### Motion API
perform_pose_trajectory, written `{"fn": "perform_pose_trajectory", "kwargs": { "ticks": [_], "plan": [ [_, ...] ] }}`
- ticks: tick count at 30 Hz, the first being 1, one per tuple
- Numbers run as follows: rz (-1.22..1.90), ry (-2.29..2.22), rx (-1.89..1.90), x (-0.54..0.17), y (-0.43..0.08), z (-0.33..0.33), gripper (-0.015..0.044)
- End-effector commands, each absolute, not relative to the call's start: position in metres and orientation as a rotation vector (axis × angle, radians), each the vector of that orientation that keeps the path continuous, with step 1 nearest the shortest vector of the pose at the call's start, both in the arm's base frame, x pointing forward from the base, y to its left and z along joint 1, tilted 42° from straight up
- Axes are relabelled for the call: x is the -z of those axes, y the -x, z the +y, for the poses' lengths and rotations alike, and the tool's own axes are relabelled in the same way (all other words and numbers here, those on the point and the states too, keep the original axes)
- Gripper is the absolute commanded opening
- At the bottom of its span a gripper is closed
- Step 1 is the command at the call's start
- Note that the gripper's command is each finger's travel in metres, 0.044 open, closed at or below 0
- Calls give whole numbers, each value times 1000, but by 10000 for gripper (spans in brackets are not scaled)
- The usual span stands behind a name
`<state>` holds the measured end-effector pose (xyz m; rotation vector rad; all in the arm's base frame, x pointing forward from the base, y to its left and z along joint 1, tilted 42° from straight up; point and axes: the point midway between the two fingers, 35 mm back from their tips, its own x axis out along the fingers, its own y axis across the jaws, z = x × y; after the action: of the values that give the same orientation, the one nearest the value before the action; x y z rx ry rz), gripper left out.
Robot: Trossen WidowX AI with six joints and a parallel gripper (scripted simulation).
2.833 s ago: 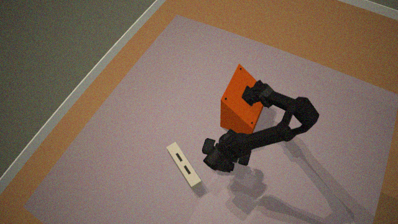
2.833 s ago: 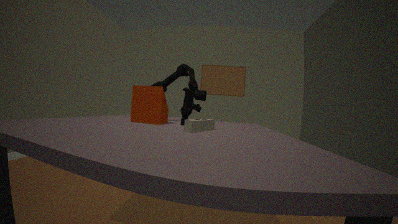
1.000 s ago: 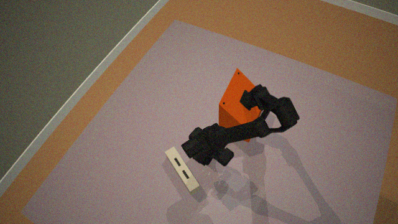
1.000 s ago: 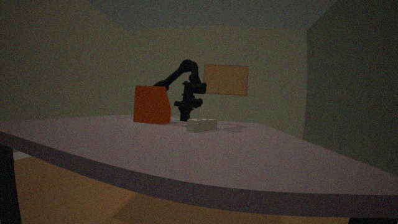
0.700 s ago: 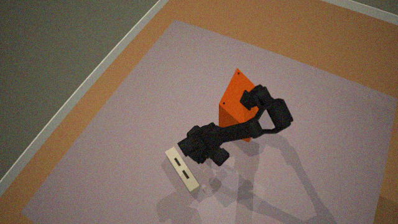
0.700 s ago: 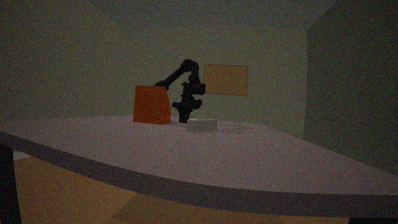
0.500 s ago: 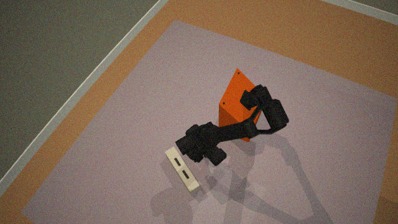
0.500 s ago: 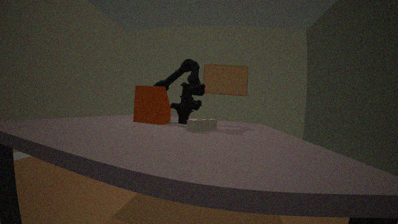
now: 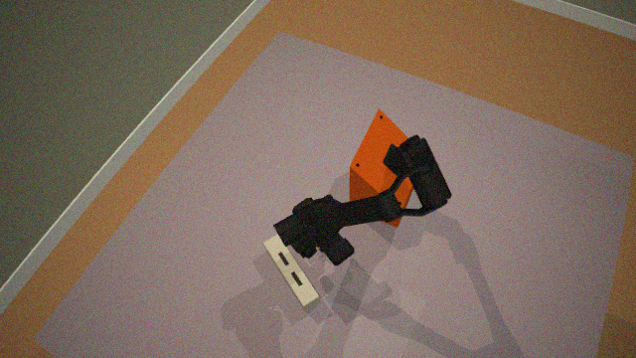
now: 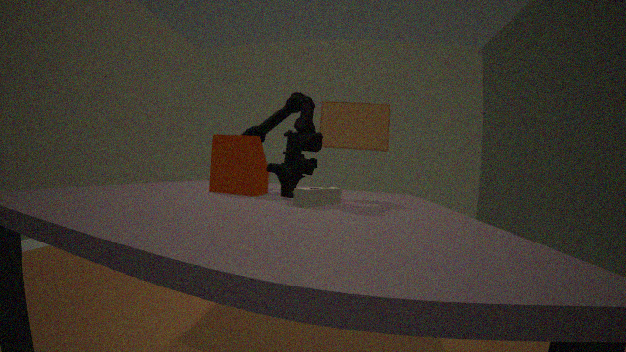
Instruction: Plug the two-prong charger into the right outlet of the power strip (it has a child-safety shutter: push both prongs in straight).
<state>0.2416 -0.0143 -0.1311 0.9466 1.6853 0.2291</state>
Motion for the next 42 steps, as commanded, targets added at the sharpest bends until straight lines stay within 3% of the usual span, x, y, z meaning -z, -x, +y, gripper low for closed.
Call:
{"fn": "perform_pose_trajectory", "kwargs": {
  "ticks": [1, 42],
  "plan": [
    [1688, -949, -218, 134, -246, -18, 0],
    [1695, -983, -184, 155, -278, -37, 0]
  ]
}}
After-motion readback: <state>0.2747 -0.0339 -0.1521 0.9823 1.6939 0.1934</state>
